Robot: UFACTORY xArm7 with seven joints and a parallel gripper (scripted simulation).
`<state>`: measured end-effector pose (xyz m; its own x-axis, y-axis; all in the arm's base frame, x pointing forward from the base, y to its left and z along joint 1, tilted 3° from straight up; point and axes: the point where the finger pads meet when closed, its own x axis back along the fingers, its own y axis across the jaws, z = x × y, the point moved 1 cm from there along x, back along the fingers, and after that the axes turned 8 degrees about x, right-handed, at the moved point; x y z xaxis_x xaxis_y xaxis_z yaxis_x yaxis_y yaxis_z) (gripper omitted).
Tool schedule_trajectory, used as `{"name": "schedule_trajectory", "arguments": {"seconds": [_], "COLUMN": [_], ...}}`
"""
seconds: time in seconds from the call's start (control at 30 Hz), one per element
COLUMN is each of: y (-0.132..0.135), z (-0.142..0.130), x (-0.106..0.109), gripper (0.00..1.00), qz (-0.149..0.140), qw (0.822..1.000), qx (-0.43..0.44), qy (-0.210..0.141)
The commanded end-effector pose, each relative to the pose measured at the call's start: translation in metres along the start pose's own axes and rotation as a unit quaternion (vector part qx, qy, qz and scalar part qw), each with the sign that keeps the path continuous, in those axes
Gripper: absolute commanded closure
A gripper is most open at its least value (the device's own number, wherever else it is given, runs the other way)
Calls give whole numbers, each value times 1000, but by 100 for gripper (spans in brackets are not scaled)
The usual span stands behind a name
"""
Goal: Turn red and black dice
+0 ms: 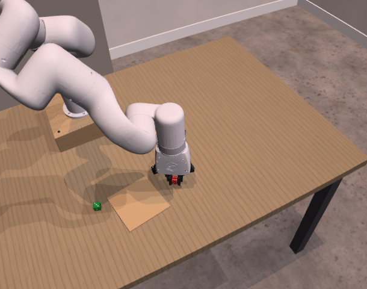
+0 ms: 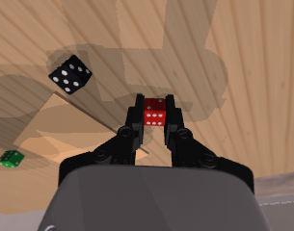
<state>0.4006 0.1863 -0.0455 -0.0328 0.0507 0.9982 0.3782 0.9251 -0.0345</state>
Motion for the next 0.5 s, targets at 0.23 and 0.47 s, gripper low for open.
{"name": "schedule_trajectory", "arguments": {"seconds": [0.23,0.47], "y": [1,1], "z": [-1,-1], "x": [13,62], "gripper": [85,85], "qz": [-1,-1], "qw": [1000,1000], "qx": [0,0], "qy": [-1,-1]}}
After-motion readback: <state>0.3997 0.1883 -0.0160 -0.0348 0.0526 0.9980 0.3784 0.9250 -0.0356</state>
